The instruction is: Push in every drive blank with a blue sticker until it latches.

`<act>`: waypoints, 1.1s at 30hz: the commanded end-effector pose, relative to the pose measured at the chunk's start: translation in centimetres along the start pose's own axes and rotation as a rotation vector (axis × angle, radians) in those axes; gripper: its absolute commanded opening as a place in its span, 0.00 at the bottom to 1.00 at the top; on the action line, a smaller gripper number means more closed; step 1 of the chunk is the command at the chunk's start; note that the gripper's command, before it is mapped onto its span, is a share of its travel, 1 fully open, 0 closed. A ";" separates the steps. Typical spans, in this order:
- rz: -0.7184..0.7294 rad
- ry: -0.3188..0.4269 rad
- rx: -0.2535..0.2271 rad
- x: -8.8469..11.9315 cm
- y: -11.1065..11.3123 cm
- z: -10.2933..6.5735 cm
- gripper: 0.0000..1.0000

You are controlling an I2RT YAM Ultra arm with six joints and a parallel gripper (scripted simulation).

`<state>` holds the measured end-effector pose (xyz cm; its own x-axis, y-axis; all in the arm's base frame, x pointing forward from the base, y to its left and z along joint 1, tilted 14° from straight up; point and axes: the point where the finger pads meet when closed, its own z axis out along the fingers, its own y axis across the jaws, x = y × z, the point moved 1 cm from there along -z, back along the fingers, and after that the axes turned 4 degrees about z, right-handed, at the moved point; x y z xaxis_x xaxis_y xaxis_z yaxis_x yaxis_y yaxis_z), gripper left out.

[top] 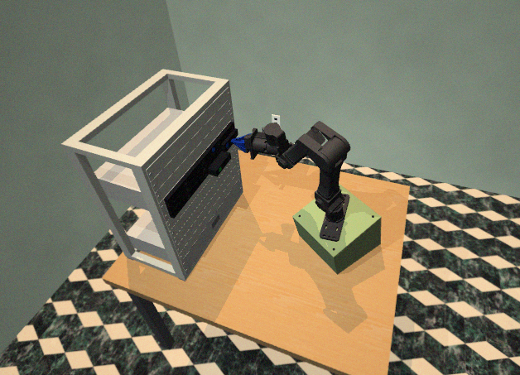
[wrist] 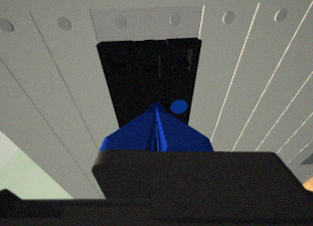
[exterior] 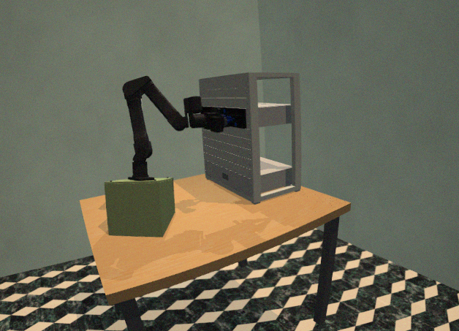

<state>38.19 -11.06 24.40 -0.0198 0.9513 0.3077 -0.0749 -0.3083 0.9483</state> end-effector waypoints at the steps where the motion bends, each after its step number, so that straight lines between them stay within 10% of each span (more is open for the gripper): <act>1: -0.047 -0.022 -0.079 -0.4 2.9 1.2 0.00; 33: -0.048 -0.033 -0.083 -0.9 3.4 1.3 0.00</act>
<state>38.39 -11.08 24.45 -0.0217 0.9498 0.3120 -0.0646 -0.3127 0.9476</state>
